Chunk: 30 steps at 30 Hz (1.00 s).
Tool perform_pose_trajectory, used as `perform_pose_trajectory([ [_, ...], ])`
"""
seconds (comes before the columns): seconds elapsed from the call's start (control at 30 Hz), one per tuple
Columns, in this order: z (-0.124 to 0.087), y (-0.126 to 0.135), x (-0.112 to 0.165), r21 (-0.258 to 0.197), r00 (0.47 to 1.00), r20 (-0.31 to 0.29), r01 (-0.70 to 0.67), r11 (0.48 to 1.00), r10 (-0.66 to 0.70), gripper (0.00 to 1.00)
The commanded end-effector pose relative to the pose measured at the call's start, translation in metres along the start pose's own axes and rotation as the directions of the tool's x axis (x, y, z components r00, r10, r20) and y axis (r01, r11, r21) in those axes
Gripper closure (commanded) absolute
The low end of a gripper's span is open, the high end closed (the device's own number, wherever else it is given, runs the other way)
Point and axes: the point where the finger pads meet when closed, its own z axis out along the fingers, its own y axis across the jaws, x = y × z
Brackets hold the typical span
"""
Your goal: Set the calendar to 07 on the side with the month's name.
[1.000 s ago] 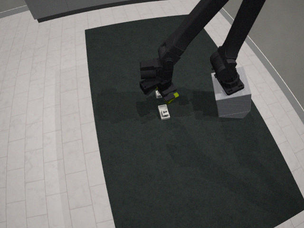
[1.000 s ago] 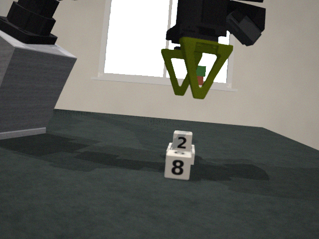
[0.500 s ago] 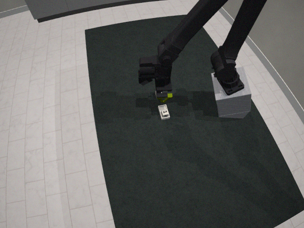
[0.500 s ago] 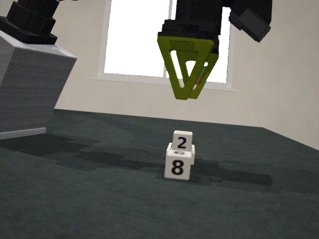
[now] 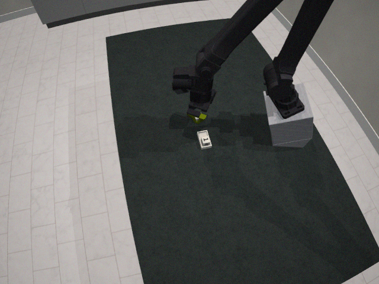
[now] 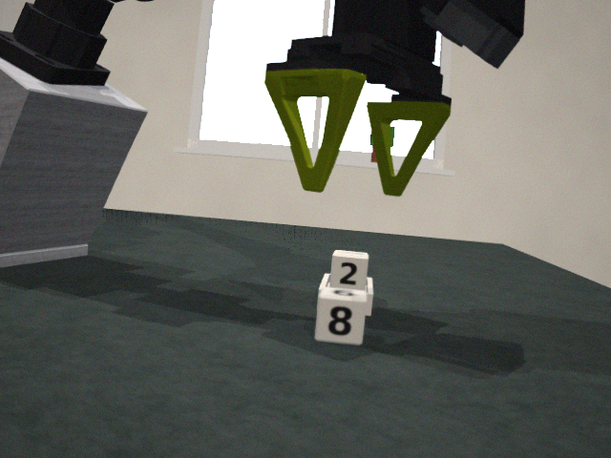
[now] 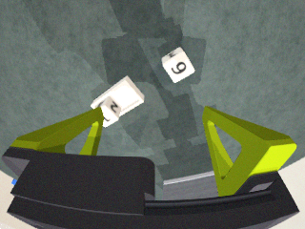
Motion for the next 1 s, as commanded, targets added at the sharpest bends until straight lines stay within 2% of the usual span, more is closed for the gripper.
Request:
perform_pose_trajectory([
  [0.0, -0.006, 0.002, -0.028, -0.014, 0.982, 0.050, -0.184, 0.983, 0.184, 0.00],
  [0.23, -0.005, -0.006, -0.032, -0.023, 0.923, 0.048, -0.380, 0.925, 0.381, 0.00],
  [0.33, -0.005, -0.011, -0.034, -0.028, 0.876, 0.047, -0.479, 0.877, 0.480, 0.00],
  [0.4, -0.005, -0.011, -0.034, -0.028, 0.876, 0.047, -0.479, 0.877, 0.480, 0.00],
  [0.47, -0.005, -0.015, -0.036, -0.034, 0.821, 0.044, -0.569, 0.822, 0.570, 0.00],
  [0.5, -0.005, -0.015, -0.036, -0.034, 0.820, 0.044, -0.570, 0.821, 0.571, 0.00],
  [0.53, -0.004, -0.018, -0.037, -0.035, 0.787, 0.044, -0.615, 0.788, 0.616, 0.00],
  [0.57, -0.004, -0.018, -0.037, -0.035, 0.783, 0.044, -0.619, 0.784, 0.620, 0.00],
  [0.6, -0.004, -0.020, -0.038, -0.038, 0.749, 0.042, -0.660, 0.750, 0.661, 0.00],
  [0.63, -0.004, -0.020, -0.038, -0.038, 0.747, 0.042, -0.662, 0.748, 0.663, 0.00],
  [0.7, -0.004, -0.024, -0.040, -0.043, 0.686, 0.040, -0.725, 0.687, 0.727, 0.00],
  [0.73, -0.004, -0.024, -0.040, -0.043, 0.681, 0.039, -0.730, 0.682, 0.731, 0.00],
  [0.87, -0.004, -0.030, -0.042, -0.048, 0.586, 0.037, -0.808, 0.588, 0.809, 0.00],
  [0.97, -0.004, -0.030, -0.042, -0.049, 0.573, 0.036, -0.817, 0.574, 0.819, 0.00],
])
